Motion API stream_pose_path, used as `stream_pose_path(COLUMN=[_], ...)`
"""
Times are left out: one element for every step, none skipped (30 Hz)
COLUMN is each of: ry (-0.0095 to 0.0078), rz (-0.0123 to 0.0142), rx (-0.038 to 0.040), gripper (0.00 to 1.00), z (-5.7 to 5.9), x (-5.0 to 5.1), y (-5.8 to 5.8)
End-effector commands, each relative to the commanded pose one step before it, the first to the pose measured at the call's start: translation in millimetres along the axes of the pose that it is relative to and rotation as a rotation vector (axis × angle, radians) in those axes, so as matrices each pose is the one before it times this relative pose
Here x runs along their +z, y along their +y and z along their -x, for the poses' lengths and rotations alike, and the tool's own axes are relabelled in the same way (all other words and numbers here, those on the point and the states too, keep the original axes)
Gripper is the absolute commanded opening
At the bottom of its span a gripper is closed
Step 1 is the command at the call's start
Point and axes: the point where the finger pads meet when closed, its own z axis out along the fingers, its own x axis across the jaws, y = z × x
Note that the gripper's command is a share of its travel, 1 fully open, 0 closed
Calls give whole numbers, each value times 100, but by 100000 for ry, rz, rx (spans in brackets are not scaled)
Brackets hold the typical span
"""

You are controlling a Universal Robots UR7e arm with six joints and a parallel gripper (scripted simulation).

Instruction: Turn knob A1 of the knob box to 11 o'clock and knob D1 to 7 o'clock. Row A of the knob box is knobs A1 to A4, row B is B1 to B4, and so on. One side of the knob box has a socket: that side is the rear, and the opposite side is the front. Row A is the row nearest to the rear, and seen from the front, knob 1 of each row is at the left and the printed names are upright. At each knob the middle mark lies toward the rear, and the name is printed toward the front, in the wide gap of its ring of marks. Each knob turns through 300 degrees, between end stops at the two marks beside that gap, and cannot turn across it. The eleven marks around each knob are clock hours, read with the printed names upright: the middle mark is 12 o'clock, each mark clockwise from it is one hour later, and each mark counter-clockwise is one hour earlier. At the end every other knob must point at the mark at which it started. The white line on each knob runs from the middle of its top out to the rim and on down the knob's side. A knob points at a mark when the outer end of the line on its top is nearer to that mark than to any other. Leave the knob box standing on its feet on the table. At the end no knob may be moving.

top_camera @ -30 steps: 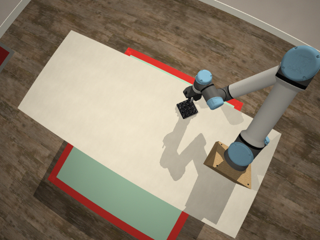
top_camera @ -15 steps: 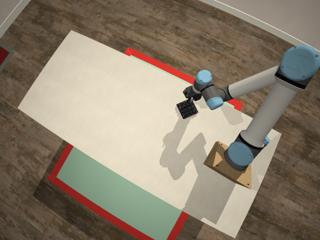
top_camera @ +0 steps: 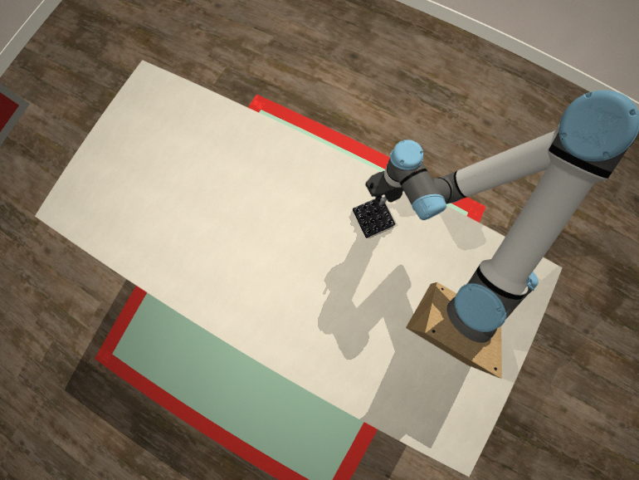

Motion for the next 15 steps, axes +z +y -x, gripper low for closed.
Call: stream_pose_path(ry=[109, 0, 0, 0, 0, 0, 0, 0, 0, 0, 0, 0, 0, 0, 0], rz=[-17, 0, 0, 0, 0, 0, 0, 0, 0, 0, 0, 0, 0, 0, 0], rx=[33, 0, 0, 0, 0, 0, 0, 0, 0, 0, 0, 0, 0, 0, 0], gripper=[46, 46, 46, 46, 46, 46, 46, 46, 46, 30, 30, 30, 30, 30, 30], z=[-30, 0, 0, 0, 0, 0, 0, 0, 0, 0, 0, 0, 0, 0, 0], x=[-35, 0, 0, 0, 0, 0, 0, 0, 0, 0, 0, 0, 0, 0, 0], y=[0, 0, 0, 0, 0, 0, 0, 0, 0, 0, 0, 0, 0, 0, 0])
